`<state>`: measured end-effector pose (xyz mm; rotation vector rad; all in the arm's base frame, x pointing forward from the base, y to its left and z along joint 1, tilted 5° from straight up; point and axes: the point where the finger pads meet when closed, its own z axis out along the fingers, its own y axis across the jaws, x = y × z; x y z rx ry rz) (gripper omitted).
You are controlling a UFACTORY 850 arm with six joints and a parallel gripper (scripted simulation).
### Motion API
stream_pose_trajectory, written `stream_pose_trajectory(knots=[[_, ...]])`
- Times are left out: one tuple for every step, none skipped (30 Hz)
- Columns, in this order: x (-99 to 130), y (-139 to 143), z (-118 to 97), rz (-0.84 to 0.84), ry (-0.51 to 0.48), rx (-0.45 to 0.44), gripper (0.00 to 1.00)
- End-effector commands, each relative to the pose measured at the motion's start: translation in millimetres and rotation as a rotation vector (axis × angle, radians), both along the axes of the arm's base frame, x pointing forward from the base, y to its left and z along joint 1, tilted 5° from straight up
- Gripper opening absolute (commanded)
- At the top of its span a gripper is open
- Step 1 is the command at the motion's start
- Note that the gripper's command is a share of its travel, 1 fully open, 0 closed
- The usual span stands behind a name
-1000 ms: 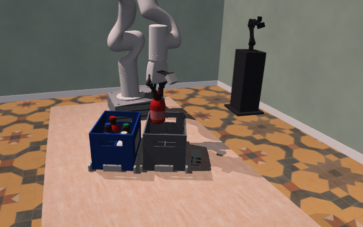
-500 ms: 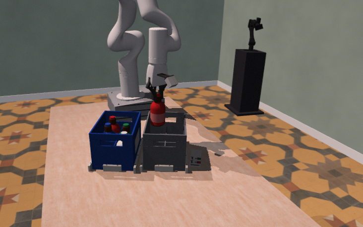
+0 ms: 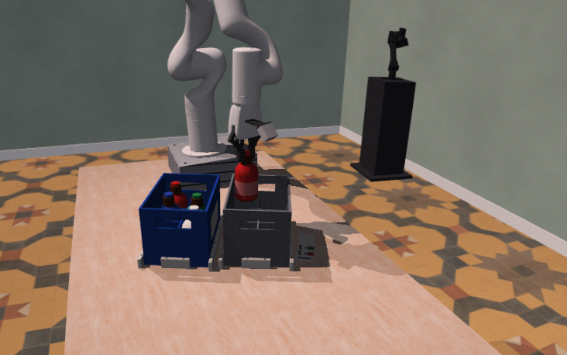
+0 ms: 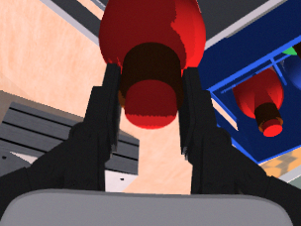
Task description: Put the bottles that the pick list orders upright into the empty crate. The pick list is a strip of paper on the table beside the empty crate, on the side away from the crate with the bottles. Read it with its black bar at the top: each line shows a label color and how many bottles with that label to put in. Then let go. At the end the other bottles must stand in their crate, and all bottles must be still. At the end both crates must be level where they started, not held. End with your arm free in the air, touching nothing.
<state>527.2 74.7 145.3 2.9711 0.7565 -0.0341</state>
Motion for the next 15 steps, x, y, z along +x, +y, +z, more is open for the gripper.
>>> stream_pose_trajectory(knots=[[1,0,-3,0.0,-0.002,0.0,0.0],[1,0,-3,0.0,-0.002,0.0,0.0],[1,0,-3,0.0,-0.002,0.0,0.0],[1,0,-4,0.0,-0.002,0.0,0.0],[1,0,-5,0.0,-0.002,0.0,0.0],[1,0,-6,0.0,-0.002,0.0,0.0],[1,0,-7,0.0,-0.002,0.0,0.0],[1,0,-8,0.0,-0.002,0.0,0.0],[1,-1,-9,0.0,-0.002,0.0,0.0],[1,-1,-10,0.0,-0.002,0.0,0.0],[1,-1,-11,0.0,-0.002,0.0,0.0],[1,-1,-12,0.0,-0.002,0.0,0.0],[1,-1,-13,0.0,-0.002,0.0,0.0],[1,-1,-14,0.0,-0.002,0.0,0.0],[1,-1,-15,0.0,-0.002,0.0,0.0]])
